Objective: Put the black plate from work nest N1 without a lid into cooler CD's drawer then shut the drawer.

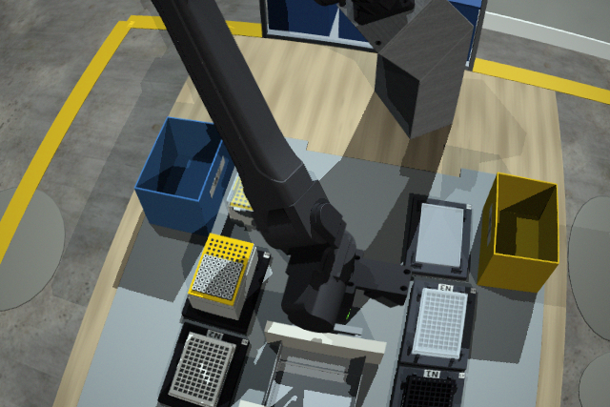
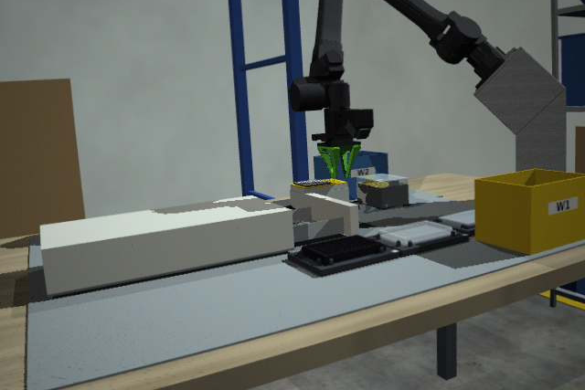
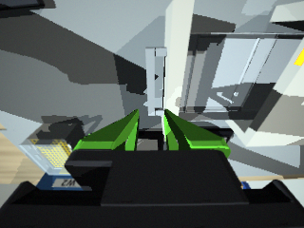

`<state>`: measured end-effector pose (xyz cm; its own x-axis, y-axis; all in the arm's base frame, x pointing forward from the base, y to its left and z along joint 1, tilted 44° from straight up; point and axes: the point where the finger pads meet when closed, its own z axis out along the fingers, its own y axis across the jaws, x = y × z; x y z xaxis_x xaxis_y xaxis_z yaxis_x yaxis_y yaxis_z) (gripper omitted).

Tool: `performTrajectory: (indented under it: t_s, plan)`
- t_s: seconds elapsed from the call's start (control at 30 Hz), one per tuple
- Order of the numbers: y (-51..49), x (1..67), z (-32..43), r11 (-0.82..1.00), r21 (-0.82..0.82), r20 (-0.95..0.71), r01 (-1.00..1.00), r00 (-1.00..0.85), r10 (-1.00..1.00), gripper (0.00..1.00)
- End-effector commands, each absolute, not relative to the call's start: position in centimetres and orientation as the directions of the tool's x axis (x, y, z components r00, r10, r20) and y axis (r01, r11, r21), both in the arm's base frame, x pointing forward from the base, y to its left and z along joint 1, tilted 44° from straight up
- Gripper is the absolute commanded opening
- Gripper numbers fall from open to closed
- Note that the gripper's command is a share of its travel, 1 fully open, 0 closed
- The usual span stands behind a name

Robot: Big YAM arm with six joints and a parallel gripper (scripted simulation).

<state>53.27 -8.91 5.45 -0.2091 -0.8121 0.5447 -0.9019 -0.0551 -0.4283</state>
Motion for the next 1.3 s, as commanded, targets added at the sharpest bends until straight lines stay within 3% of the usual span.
performTrajectory:
  t_s: [0.0,1.27]
  plan:
    - [-9.0,54.3,5.3,-0.073,-0.432,0.547,-0.899,-0.197,-0.814,0.30]
    - [-10.6,56.0,2.1,-0.089,-0.429,0.549,-0.899,-0.182,-0.816,0.30]
